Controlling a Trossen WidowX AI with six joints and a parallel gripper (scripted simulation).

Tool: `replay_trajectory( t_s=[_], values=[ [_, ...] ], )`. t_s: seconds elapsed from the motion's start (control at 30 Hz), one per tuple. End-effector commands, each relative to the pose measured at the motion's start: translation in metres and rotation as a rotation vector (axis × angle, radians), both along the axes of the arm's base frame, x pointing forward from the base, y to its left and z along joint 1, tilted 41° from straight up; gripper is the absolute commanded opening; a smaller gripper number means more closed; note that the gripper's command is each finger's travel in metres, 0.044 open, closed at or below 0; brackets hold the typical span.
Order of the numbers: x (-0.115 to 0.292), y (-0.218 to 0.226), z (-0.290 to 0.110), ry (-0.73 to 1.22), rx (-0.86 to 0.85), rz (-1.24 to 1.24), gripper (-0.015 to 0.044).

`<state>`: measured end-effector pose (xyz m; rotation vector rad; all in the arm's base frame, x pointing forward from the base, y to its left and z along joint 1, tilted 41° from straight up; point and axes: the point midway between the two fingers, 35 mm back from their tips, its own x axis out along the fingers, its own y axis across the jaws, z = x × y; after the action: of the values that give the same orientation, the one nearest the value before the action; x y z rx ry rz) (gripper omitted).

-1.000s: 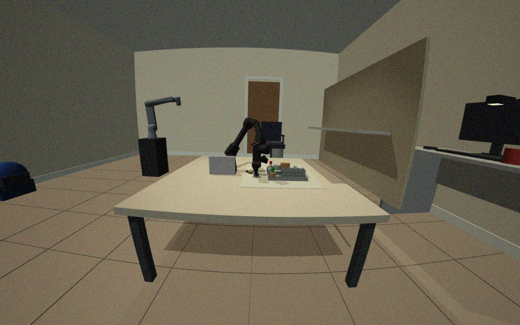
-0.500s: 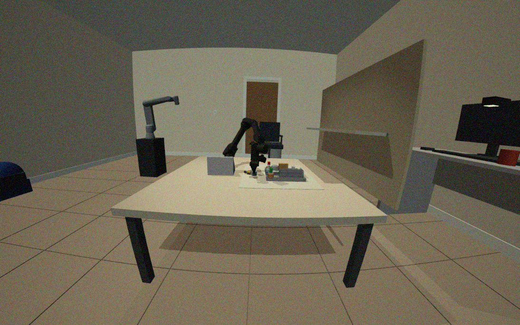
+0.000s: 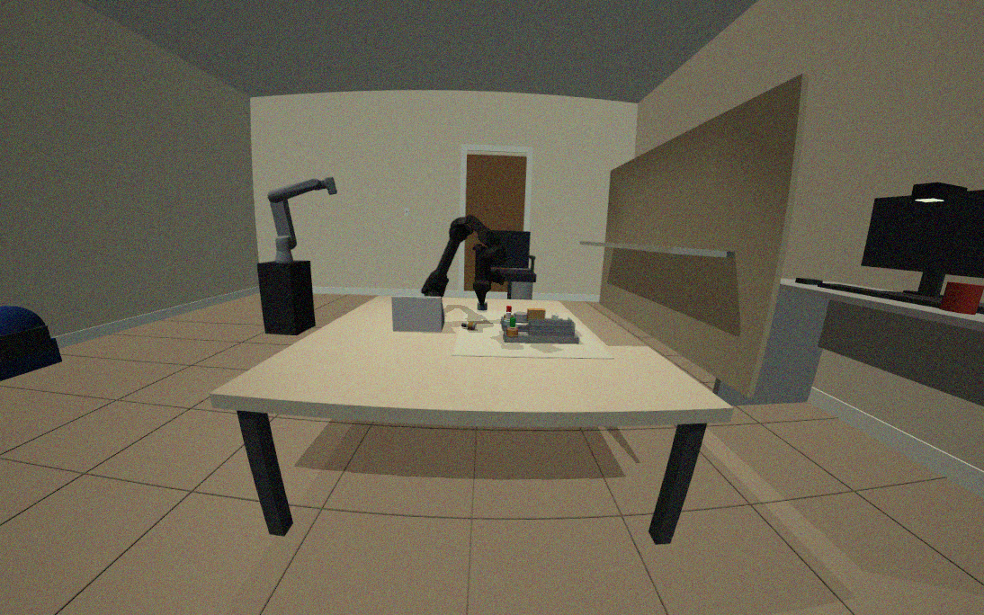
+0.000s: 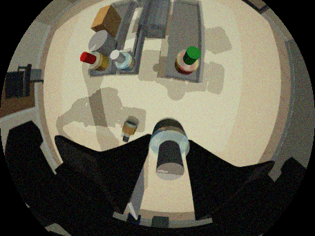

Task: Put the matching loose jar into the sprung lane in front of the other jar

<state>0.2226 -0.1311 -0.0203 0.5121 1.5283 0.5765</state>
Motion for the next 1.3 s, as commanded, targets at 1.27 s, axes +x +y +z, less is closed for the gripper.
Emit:
replay_trajectory(
  t_s=[1.27],
  values=[
    [0.060,0.130,0.014,-0.006,0.009,0.011,0.0000]
  ],
)
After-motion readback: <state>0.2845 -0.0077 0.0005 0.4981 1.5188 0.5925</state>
